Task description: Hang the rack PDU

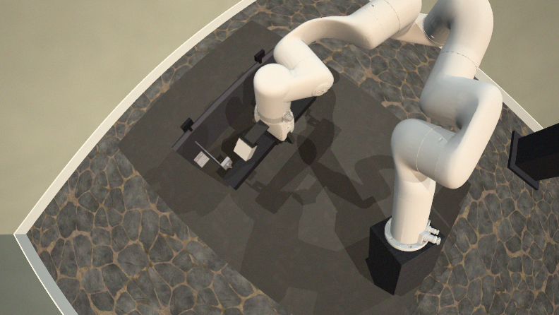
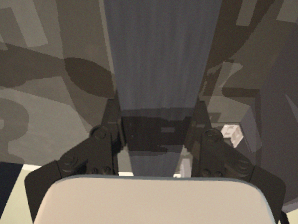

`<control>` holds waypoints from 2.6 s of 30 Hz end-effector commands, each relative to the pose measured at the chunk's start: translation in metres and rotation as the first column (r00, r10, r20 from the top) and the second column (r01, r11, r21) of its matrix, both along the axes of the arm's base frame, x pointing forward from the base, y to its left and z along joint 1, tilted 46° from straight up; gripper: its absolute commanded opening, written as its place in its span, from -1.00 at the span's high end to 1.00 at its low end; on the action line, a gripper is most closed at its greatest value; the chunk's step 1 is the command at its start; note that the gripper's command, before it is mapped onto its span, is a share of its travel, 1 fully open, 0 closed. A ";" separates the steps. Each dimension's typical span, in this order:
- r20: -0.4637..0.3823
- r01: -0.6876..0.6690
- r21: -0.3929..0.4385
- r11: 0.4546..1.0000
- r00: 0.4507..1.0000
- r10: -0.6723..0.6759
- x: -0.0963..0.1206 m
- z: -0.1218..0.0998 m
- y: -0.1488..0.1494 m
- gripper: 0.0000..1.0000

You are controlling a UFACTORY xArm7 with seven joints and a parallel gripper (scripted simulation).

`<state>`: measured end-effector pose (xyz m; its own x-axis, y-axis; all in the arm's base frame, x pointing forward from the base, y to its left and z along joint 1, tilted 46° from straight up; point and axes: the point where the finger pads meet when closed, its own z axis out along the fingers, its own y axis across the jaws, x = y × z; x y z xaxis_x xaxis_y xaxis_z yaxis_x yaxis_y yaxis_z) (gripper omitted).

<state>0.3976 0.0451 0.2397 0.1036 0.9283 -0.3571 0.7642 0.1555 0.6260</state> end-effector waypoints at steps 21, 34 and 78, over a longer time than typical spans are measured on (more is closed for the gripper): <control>0.003 -0.003 0.000 1.000 1.000 0.003 0.003 0.003 0.002 1.00; 0.003 -0.003 0.000 1.000 1.000 0.003 0.011 0.010 0.003 1.00; 0.003 -0.003 0.000 1.000 1.000 0.003 0.017 0.014 0.005 1.00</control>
